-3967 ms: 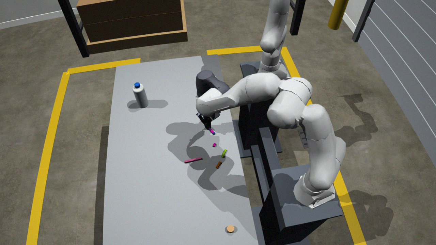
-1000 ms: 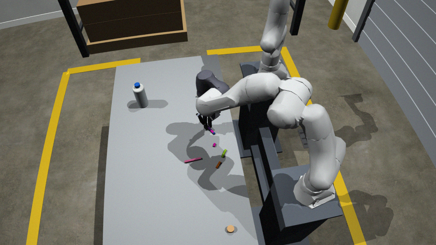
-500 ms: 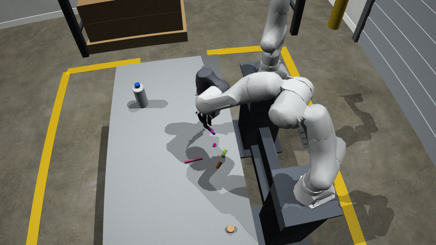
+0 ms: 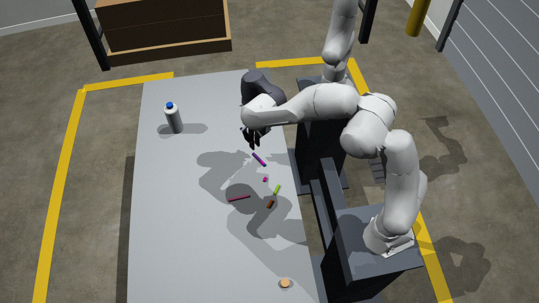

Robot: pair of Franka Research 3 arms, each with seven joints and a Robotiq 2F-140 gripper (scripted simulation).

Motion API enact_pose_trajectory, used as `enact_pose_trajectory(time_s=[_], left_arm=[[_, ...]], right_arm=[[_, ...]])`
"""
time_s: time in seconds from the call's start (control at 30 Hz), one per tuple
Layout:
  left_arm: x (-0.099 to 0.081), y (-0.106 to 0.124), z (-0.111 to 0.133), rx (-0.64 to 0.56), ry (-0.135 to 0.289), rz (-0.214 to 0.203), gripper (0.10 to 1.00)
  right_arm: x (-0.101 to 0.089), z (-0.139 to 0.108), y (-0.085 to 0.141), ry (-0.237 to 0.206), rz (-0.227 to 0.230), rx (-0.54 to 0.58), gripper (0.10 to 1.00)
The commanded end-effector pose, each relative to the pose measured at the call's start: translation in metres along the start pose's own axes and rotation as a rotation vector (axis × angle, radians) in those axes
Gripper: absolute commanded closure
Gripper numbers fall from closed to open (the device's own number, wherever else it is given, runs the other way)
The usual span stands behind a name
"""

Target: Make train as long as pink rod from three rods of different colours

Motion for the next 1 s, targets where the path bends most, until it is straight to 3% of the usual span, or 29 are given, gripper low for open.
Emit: enact_pose_trajectory(time_s=[0.0,0.13,0.17,0.97], left_arm=[[-0.0081,-0.0023,-0.0049,0.004,0.018,-0.010,0.867],[-0.0100,-0.0023,-0.0049,0.004,0.018,-0.010,0.867],[-0.0100,-0.0023,-0.0049,0.004,0.018,-0.010,0.098],[-0.0107,-0.0023,-0.0049,0.004,0.018,-0.010,0.098]], right_arm=[[0.0005,0.0006,-0.0001,-0.001,0.002,0.006,0.098],[0.0005,0.0006,-0.0001,-0.001,0.002,0.006,0.098],[0.0005,0.0006,-0.0001,-0.001,0.002,0.006,0.098],[0.0005,0.0006,-0.0001,-0.001,0.002,0.006,0.098]])
Point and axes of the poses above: on each arm, the point where the finger pads meet when closed, its own x axis out along the fingers, its own y axis across the jaws, z = x × y, the point moved 4 cm from there along -x, back along the fingers, and after that the axes turned 9 degrees about x, right-handed, at the moved point
